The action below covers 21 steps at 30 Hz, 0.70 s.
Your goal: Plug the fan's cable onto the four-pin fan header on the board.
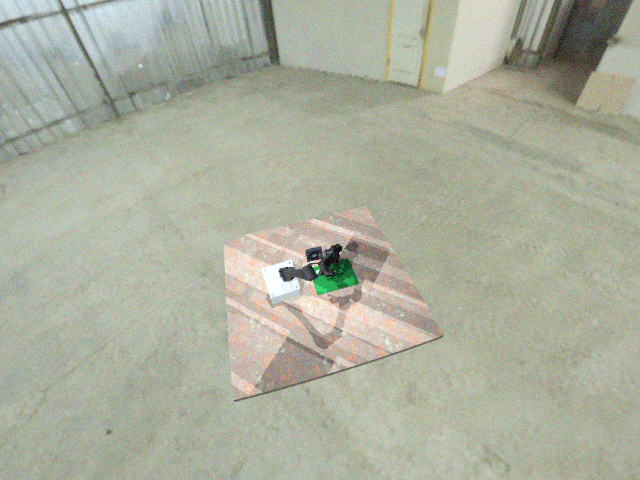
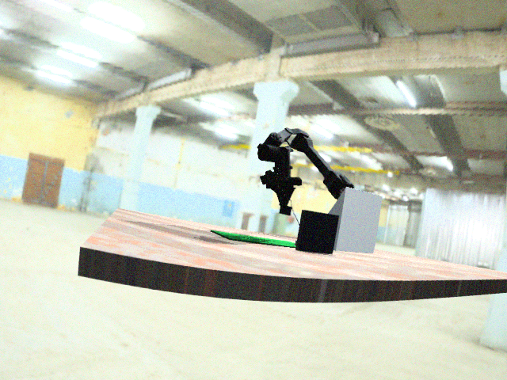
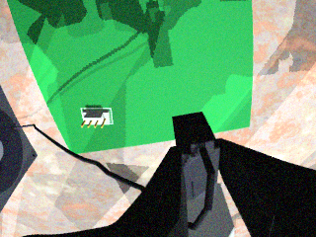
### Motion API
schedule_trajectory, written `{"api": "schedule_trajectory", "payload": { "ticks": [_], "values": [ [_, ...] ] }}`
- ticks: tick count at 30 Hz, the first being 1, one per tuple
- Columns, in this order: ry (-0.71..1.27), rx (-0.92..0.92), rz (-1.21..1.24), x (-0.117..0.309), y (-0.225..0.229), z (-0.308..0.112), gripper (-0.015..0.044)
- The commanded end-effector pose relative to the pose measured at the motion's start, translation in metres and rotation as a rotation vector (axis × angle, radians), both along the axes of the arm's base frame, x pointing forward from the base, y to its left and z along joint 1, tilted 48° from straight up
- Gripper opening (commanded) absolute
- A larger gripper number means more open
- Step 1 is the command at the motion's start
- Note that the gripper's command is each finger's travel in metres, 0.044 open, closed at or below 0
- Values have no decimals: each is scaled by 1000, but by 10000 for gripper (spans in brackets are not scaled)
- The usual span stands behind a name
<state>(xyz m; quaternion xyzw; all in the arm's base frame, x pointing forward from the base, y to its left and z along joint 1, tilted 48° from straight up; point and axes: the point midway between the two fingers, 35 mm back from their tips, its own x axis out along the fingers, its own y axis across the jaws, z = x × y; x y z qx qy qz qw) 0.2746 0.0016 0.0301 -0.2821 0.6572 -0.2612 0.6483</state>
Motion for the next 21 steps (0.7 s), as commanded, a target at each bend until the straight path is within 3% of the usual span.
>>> {"api": "schedule_trajectory", "payload": {
  "ticks": [1, 14, 21],
  "values": [
    [51, -12, 107, 7, 2, 1, 0],
    [267, -82, 481, 31, 9, 1, 0],
    [279, -82, 498, 32, 9, 1, 0]
  ]
}}
